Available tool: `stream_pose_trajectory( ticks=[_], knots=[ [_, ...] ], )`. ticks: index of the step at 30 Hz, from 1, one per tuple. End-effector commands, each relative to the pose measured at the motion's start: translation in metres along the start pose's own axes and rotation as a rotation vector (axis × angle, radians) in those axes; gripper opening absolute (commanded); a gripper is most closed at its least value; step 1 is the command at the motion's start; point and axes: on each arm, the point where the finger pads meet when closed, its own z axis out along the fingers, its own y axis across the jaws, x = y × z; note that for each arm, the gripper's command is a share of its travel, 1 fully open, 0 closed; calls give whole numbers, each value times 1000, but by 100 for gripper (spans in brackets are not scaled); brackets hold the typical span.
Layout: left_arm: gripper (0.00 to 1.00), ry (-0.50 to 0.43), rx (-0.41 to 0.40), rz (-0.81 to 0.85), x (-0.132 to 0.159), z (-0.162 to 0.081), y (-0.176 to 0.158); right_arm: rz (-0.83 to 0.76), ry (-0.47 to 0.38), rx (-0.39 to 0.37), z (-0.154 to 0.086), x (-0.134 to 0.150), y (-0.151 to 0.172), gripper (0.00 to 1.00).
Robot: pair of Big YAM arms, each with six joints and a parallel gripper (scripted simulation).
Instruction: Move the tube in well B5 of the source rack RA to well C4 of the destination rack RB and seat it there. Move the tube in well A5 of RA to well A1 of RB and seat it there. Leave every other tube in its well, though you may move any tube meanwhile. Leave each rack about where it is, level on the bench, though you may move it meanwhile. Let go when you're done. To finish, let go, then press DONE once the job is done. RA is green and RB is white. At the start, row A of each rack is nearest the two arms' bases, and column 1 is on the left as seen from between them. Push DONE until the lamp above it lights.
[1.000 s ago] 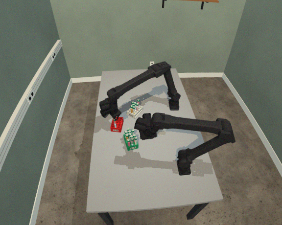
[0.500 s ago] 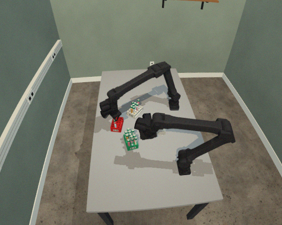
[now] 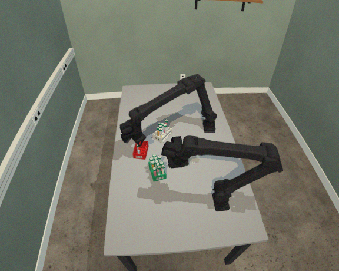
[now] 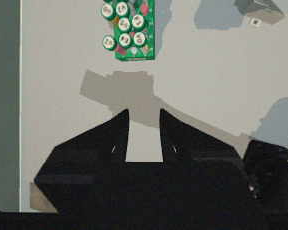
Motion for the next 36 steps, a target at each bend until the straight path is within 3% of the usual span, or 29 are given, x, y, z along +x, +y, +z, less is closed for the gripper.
stream_pose_trajectory(
  ticks=[1, 32, 33, 36],
  knots=[
    [30, -15, -32, 12, -9, -12, 9, 6, 3, -2, 12, -2, -10, 0],
    [30, -15, -32, 12, -9, -12, 9, 8, -4, -1, 15, -5, -10, 0],
    [30, -15, -32, 12, -9, -12, 9, 8, -4, -1, 15, -5, -10, 24],
    [30, -15, -32, 12, -9, -12, 9, 8, -4, -1, 15, -5, -10, 24]
  ],
)
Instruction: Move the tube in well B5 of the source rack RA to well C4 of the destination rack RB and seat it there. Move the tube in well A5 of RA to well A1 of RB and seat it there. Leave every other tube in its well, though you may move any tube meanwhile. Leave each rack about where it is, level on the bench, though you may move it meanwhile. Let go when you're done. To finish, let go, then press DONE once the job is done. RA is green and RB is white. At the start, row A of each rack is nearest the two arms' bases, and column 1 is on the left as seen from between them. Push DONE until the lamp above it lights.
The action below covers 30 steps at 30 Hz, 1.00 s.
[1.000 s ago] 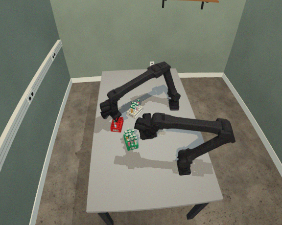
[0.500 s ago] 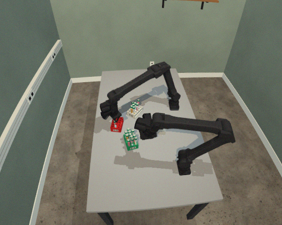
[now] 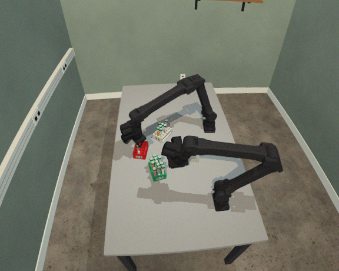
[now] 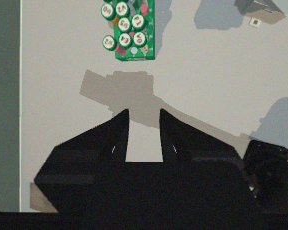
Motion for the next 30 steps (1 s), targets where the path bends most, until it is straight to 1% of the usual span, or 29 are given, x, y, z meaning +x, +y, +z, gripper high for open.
stream_pose_trajectory(
  ticks=[1, 8, 9, 12, 13, 26, 27, 28, 30],
  knots=[
    [30, -15, -32, 12, -9, -12, 9, 8, -4, -1, 7, -5, -10, 24],
    [30, -15, -32, 12, -9, -12, 9, 8, -4, -1, 7, -5, -10, 24],
    [30, -15, -32, 12, -9, -12, 9, 8, -4, -1, 7, -5, -10, 30],
    [30, -15, -32, 12, -9, -12, 9, 8, -4, -1, 7, -5, -10, 30],
    [30, -15, -32, 12, -9, -12, 9, 2, -34, 5, -12, -10, -4, 30],
    [30, -15, -32, 12, -9, -12, 9, 2, -34, 5, -12, -10, -4, 30],
    [30, -15, -32, 12, -9, -12, 9, 8, -29, 4, -14, -13, -11, 30],
    [30, -15, -32, 12, -9, -12, 9, 7, -51, 7, -29, -16, -12, 30],
    [30, -15, -32, 12, -9, -12, 9, 7, -75, 11, -48, -16, -12, 30]
  ],
)
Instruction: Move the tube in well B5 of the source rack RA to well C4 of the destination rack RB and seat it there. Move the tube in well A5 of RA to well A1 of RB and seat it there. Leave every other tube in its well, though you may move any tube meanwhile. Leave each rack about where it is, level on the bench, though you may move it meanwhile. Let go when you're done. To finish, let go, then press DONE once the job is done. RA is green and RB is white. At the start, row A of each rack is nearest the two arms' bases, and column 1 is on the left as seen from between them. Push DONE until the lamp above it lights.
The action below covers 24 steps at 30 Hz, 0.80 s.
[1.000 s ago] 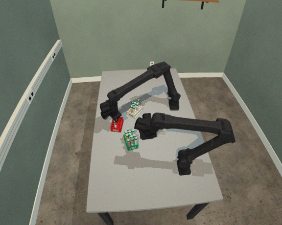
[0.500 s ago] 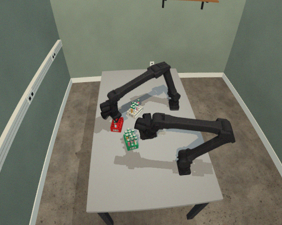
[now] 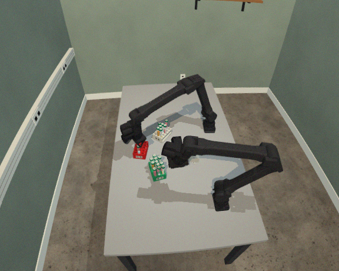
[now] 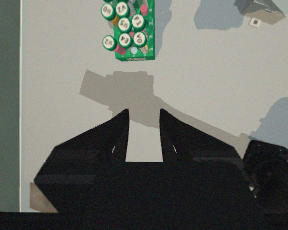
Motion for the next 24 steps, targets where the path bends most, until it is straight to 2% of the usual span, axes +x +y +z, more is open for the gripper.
stream_pose_trajectory(
  ticks=[1, 24],
  knots=[
    [30, -15, -32, 12, -9, -12, 9, 7, -83, 13, -51, -17, -12, 30],
    [30, -15, -32, 12, -9, -12, 9, 7, -85, 13, -108, -14, -12, 30]
  ],
)
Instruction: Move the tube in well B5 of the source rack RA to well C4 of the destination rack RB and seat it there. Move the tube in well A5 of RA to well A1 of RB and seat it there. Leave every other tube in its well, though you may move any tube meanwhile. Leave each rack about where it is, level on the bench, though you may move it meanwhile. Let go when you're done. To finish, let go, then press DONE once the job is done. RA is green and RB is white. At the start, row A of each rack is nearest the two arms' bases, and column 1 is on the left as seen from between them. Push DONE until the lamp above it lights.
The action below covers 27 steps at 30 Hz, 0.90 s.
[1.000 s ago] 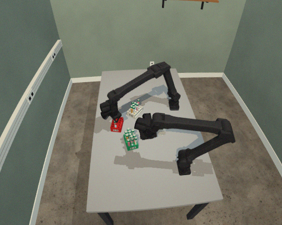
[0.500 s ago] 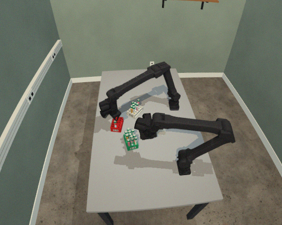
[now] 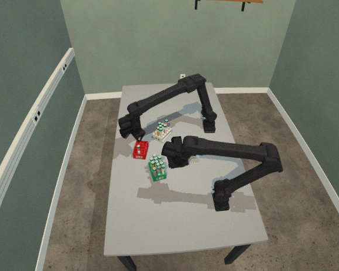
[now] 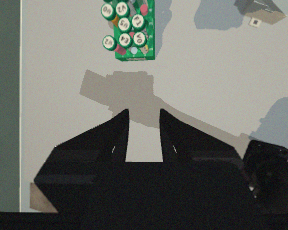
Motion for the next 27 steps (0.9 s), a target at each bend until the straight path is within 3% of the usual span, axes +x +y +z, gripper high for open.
stream_pose_trajectory(
  ticks=[1, 8, 9, 19, 27],
  knots=[
    [30, -15, -32, 12, -9, -12, 9, 7, -95, 14, -60, -13, -11, 30],
    [30, -15, -32, 12, -9, -12, 9, 8, -89, 13, -57, -11, -11, 30],
    [30, -15, -32, 12, -9, -12, 9, 2, -54, 8, -34, -10, -4, 30],
    [30, -15, -32, 12, -9, -12, 9, 336, -57, 1, -33, 60, 27, 30],
    [30, -15, -32, 12, -9, -12, 9, 496, -55, -4, -31, 93, 39, 30]
  ],
)
